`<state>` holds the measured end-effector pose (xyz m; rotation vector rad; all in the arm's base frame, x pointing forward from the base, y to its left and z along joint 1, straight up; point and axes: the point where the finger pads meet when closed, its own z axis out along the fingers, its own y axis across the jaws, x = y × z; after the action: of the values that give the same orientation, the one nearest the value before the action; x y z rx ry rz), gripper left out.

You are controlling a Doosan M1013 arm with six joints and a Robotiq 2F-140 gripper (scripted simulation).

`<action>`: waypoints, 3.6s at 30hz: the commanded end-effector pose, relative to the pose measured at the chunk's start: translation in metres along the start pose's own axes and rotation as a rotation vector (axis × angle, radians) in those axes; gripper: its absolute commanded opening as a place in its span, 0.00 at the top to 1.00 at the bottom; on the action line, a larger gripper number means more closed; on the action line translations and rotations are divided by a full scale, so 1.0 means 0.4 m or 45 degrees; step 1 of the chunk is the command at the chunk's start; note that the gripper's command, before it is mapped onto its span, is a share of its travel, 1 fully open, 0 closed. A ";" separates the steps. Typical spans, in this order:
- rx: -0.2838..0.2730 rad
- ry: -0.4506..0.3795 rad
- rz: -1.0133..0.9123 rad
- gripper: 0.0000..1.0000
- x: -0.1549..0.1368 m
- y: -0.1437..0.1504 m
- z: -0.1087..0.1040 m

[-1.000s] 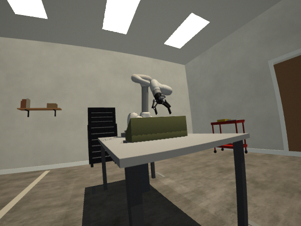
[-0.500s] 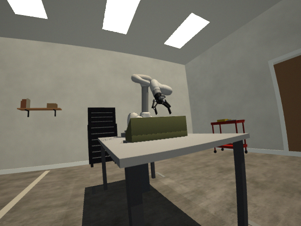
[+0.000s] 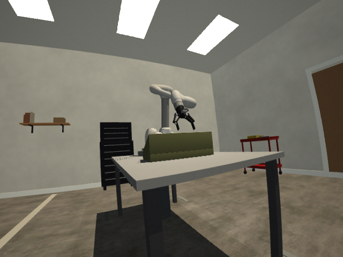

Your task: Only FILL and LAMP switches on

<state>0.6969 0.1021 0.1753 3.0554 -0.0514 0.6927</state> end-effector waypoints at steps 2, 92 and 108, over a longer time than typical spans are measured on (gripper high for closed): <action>0.001 0.008 0.001 0.00 0.001 0.006 -0.001; 0.000 0.009 0.001 0.00 0.001 0.186 -0.001; 0.002 0.009 0.004 0.00 0.000 0.239 -0.001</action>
<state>0.6937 0.0167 0.1753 3.0563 -0.0511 0.6925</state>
